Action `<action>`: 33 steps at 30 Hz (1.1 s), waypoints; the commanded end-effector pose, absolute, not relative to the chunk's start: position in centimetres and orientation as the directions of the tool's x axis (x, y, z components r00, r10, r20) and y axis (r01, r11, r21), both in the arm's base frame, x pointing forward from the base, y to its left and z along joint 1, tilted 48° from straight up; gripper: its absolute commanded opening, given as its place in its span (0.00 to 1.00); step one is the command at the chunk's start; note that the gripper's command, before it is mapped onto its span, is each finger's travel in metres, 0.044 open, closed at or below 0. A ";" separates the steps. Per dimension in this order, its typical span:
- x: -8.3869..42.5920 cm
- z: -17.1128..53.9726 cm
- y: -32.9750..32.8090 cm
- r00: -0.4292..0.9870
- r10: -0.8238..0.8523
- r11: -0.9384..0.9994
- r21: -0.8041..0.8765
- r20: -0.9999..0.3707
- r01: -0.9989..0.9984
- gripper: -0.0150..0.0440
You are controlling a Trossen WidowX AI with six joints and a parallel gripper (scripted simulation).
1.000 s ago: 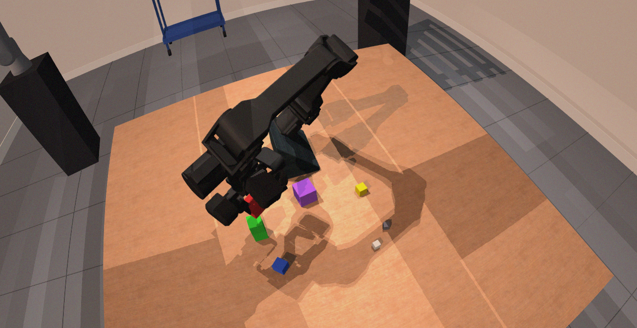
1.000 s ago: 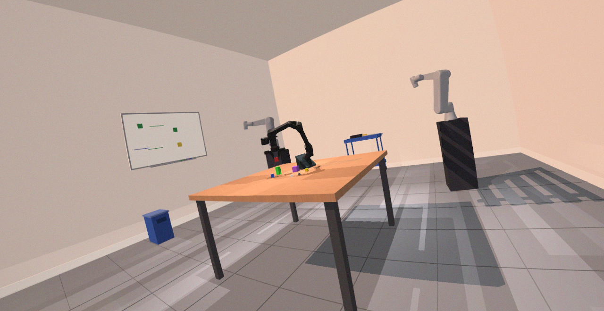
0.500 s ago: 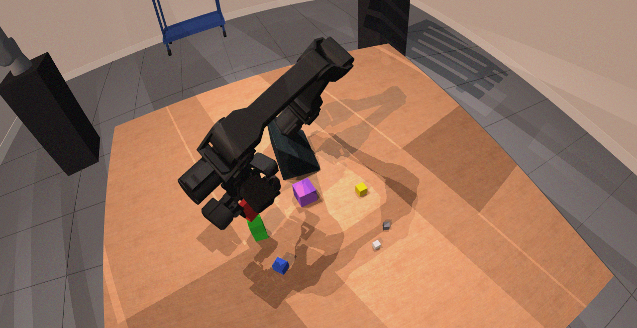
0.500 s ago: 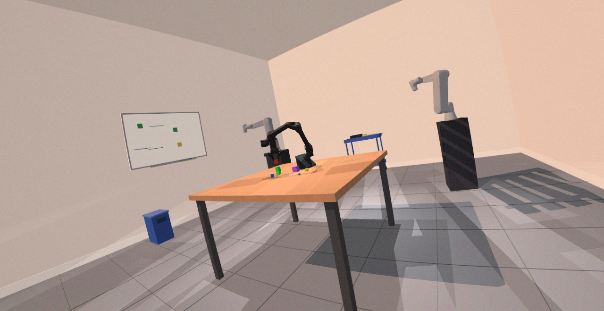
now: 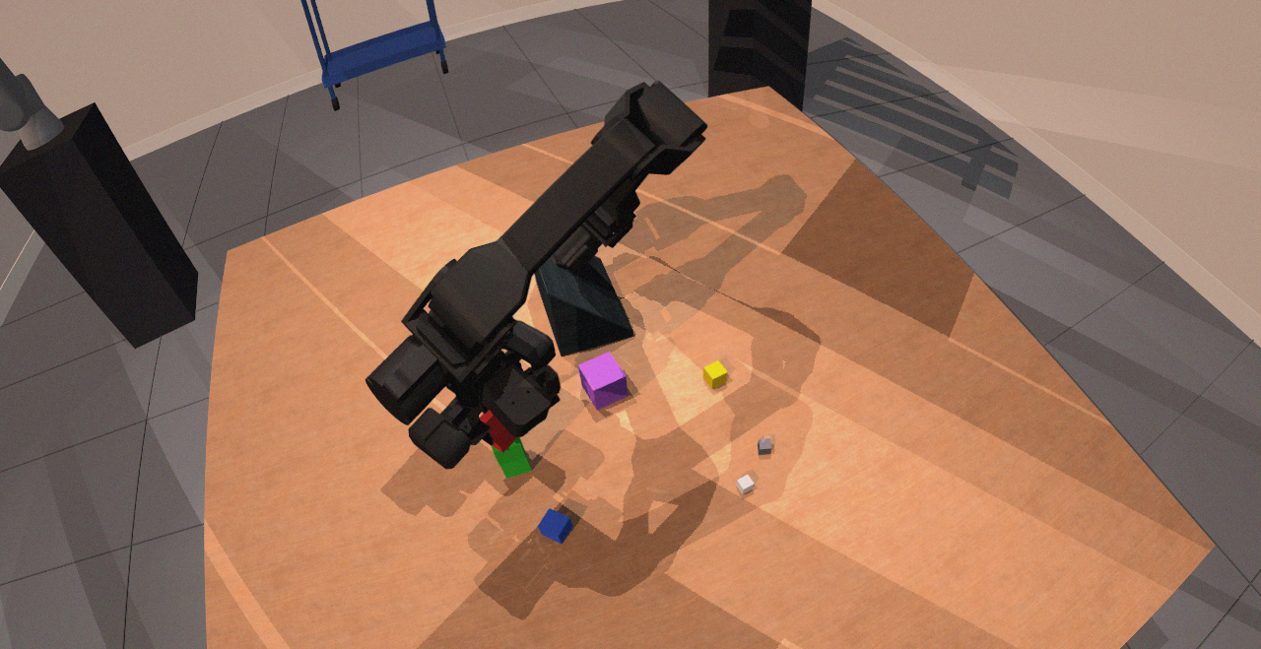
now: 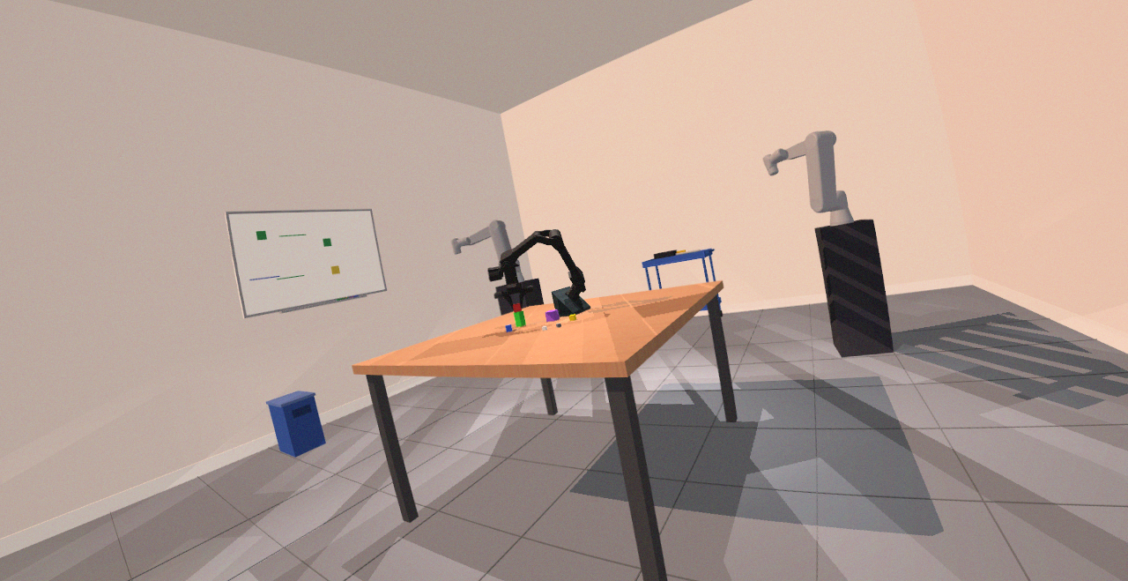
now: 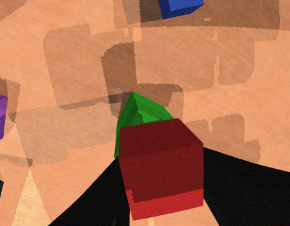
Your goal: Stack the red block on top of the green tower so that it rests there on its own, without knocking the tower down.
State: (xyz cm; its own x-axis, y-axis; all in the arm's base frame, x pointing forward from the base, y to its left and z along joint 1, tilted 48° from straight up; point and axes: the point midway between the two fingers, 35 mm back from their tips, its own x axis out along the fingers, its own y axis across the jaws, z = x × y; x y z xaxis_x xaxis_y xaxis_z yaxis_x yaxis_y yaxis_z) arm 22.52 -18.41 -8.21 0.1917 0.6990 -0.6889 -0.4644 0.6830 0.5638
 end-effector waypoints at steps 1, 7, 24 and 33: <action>22.6 -8.3 -18.2 0.195 0.700 0.683 0.566 -0.687 -0.462 0.25; 22.6 -8.3 -18.2 0.195 0.700 0.683 0.566 -0.687 -0.462 0.25; 22.6 -8.4 -18.2 0.195 0.700 0.683 0.566 -0.687 -0.462 0.25; 22.5 -8.4 -18.2 0.192 0.700 0.682 0.566 -0.688 -0.463 0.52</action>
State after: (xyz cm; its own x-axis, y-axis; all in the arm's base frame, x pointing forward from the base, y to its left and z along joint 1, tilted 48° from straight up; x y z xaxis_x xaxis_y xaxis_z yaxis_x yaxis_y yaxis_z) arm 22.53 -18.23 -8.33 0.1914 0.7007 -0.6873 -0.4627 0.6819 0.5665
